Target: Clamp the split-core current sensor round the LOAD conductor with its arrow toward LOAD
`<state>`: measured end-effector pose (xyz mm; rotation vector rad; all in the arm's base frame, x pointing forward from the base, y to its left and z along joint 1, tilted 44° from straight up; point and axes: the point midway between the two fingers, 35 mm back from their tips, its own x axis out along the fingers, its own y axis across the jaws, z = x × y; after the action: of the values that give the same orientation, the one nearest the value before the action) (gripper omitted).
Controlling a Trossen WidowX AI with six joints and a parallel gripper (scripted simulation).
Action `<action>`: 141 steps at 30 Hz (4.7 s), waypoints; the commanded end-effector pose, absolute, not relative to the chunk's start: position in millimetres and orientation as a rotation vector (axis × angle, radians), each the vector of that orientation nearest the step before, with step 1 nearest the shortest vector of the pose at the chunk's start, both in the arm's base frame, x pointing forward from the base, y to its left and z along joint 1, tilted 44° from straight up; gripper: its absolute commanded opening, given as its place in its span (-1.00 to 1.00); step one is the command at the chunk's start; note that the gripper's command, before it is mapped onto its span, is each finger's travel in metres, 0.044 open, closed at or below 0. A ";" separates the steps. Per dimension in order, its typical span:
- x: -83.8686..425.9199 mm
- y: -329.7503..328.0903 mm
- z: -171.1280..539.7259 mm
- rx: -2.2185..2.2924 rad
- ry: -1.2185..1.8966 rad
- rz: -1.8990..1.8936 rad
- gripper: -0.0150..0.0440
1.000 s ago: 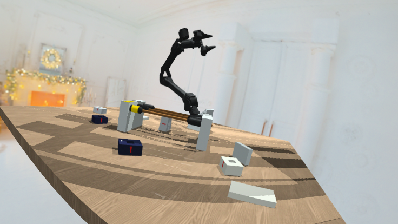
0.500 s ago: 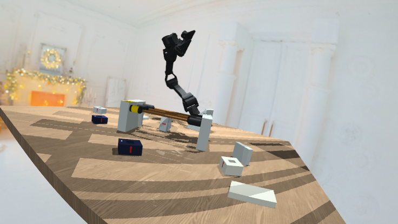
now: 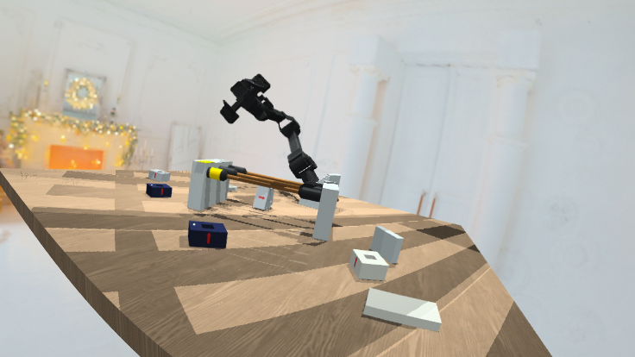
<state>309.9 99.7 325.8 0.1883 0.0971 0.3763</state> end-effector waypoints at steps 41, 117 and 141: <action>411.5 86.7 204.0 -0.569 0.933 -0.536 1.00; 242.4 36.2 73.8 -0.879 1.242 -0.202 0.62; 251.9 19.9 56.2 -0.874 1.232 -0.205 0.58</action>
<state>251.9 19.5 55.8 -0.8754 1.2327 -0.2052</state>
